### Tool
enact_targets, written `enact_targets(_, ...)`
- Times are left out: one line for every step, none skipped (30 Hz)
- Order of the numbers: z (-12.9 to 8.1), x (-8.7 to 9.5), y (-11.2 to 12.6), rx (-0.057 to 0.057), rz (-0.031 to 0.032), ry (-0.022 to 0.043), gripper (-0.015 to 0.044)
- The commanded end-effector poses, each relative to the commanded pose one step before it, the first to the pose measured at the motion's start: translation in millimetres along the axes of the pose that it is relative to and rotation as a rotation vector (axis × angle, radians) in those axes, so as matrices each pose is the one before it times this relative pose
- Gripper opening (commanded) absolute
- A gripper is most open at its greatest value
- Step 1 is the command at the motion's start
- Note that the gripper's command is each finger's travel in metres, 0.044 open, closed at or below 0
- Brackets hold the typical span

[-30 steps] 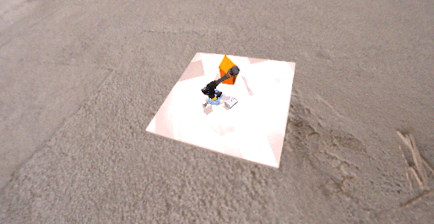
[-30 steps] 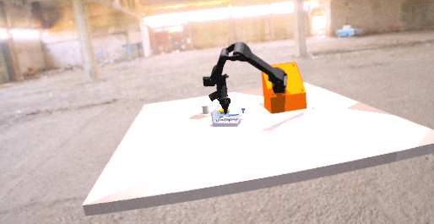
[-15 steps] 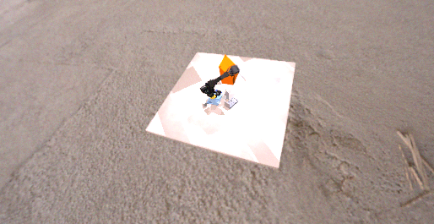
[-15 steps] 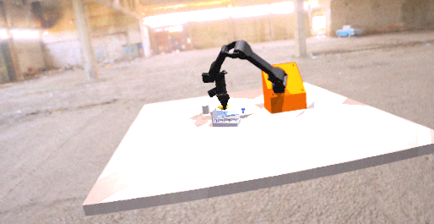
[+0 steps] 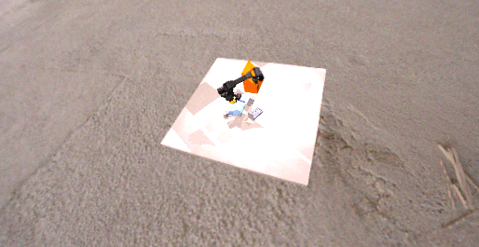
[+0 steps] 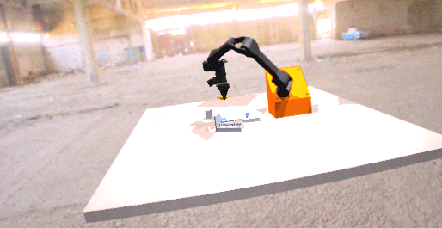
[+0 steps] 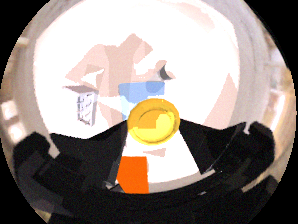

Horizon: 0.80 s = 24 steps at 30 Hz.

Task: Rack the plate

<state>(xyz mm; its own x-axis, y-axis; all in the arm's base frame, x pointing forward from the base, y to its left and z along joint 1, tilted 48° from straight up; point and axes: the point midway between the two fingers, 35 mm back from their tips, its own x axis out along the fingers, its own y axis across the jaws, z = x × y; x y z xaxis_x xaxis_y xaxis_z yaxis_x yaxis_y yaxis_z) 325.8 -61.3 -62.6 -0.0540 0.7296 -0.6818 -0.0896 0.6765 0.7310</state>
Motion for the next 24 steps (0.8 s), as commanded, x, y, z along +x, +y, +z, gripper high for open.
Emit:
enact_targets(1.33,-21.78,-0.09,-0.0095,-0.00585,-0.00035,0.0)
enact_targets(0.02,-4.44,-0.17,-0.0001,0.00051,0.00017,0.0)
enact_targets(-0.04,-4.46,-0.12,-0.0002,0.00057,0.00017,0.0)
enact_targets(-0.11,-4.47,-0.08,-0.0002,0.00063,0.00017,0.0)
enact_targets(-0.17,-4.48,-0.04,-0.0002,0.00069,0.00017,0.0)
enact_targets(-0.23,-4.49,0.01,-0.0002,0.00075,0.00017,0.0)
enact_targets(0.13,-3.7,-0.08,-0.0002,0.00066,0.00012,0.0)
enact_targets(0.09,-3.7,-0.05,-0.0002,0.0007,0.00012,0.0)
enact_targets(0.04,-3.71,-0.02,-0.0002,0.00073,0.00012,0.0)
enact_targets(0.0,-3.67,0.01,-0.0002,0.00076,0.00011,0.0)
enact_targets(-0.03,-2.83,0.03,-0.0002,0.00061,0.00009,0.0)
enact_targets(-0.03,-1.7,0.03,-0.0001,0.00037,0.00005,0.0)
enact_targets(-0.01,-0.57,0.01,0.0,0.00013,0.00002,0.0)
enact_targets(0.04,-0.17,0.82,0.0058,-0.00008,0.00001,0.0)
enact_targets(0.08,-0.51,2.47,0.0174,-0.00023,0.00001,0.0)
enact_targets(0.03,-0.83,4.11,0.0289,-0.00038,0.00001,0.0)
enact_targets(-0.16,-0.96,4.95,0.0348,-0.00043,0.0,0.0)
enact_targets(-0.4,-0.92,4.93,0.0348,-0.0004,-0.00001,0.0)
enact_targets(-0.63,-0.88,4.9,0.0348,-0.00038,-0.00002,0.0)
enact_targets(-0.87,-0.84,4.86,0.0348,-0.00035,-0.00003,0.0)
enact_targets(-1.1,-0.8,4.8,0.0348,-0.00033,-0.00004,0.0)
enact_targets(-1.33,-0.76,4.74,0.0348,-0.0003,-0.00005,0.0)
enact_targets(-1.55,-0.72,4.66,0.0348,-0.00027,-0.00005,0.0)
enact_targets(-1.77,-0.68,4.58,0.0348,-0.00025,-0.00005,0.0)
